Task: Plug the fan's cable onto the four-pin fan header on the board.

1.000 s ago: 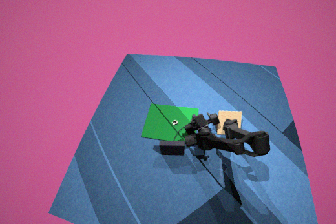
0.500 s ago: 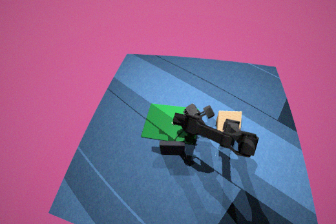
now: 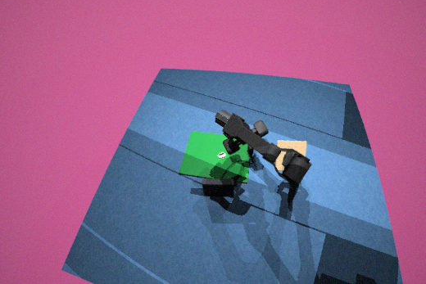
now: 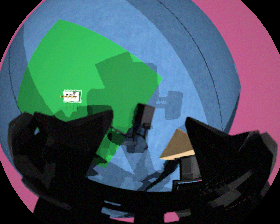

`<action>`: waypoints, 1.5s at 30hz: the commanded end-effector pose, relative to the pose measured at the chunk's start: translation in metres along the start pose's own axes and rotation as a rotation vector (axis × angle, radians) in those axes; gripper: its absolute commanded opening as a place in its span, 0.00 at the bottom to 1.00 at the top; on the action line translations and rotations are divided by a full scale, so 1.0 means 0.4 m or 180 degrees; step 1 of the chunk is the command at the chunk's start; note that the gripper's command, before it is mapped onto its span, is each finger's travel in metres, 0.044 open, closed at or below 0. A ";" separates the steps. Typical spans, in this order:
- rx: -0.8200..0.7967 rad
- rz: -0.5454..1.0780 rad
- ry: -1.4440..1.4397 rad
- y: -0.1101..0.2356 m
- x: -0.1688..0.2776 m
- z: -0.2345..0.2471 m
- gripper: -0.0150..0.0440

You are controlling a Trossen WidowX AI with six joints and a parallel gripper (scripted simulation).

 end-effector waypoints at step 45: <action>-0.1154 0.0706 -0.0631 -0.038 -0.015 -0.064 1.00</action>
Point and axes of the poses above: the point midway between the two fingers, 35 mm back from their tips, its own y axis back along the fingers, its own z axis across the jaws, x = y × z, the point moved 1 cm from there along y, back along the fingers, and after that the axes turned 5 degrees about y, right-handed, at the moved point
